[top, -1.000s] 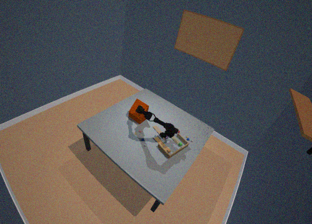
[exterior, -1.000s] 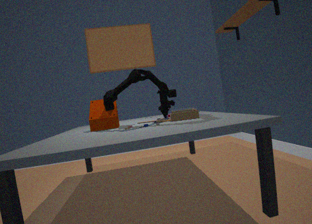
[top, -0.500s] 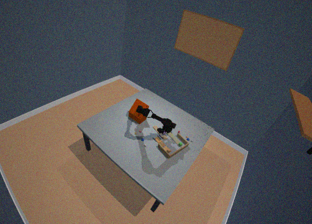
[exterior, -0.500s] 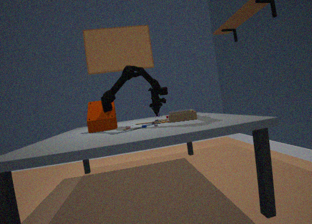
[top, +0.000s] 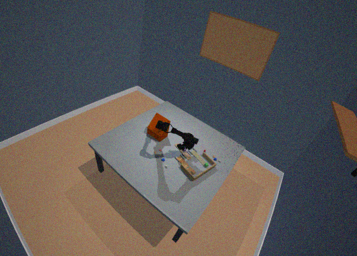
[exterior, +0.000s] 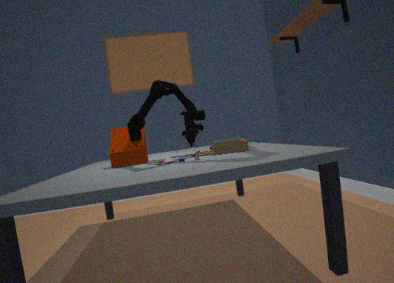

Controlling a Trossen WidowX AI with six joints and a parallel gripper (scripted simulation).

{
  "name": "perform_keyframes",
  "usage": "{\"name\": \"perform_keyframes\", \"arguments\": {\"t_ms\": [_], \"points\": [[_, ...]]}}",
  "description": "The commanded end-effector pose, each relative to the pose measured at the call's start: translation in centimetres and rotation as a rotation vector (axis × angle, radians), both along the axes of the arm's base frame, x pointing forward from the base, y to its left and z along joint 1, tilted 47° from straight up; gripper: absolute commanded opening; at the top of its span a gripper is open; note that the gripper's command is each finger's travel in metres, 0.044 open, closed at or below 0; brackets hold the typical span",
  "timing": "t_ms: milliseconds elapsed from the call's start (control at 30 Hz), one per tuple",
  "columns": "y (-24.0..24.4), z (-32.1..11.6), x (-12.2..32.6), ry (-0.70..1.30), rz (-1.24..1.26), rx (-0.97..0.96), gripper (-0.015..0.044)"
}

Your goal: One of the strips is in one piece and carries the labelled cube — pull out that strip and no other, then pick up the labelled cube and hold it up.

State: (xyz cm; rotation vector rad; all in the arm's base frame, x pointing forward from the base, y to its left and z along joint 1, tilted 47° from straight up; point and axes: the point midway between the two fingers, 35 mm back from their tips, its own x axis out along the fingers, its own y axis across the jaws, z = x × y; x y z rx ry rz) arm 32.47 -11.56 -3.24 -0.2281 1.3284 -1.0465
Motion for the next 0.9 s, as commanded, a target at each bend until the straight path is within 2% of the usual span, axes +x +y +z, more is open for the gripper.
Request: {"name": "perform_keyframes", "arguments": {"t_ms": [0, 233, 533, 867], "points": [[0.4, 0.1, -1.2, -0.012, -0.001, 0.003, 0.0], [0.8, 0.0, -3.5, -0.011, -0.001, 0.003, 0.0], [3.3, 2.4, -3.1, -0.011, -0.001, 0.005, 0.0], [3.4, 2.4, -3.1, -0.011, -0.001, 0.005, 0.0]]}}
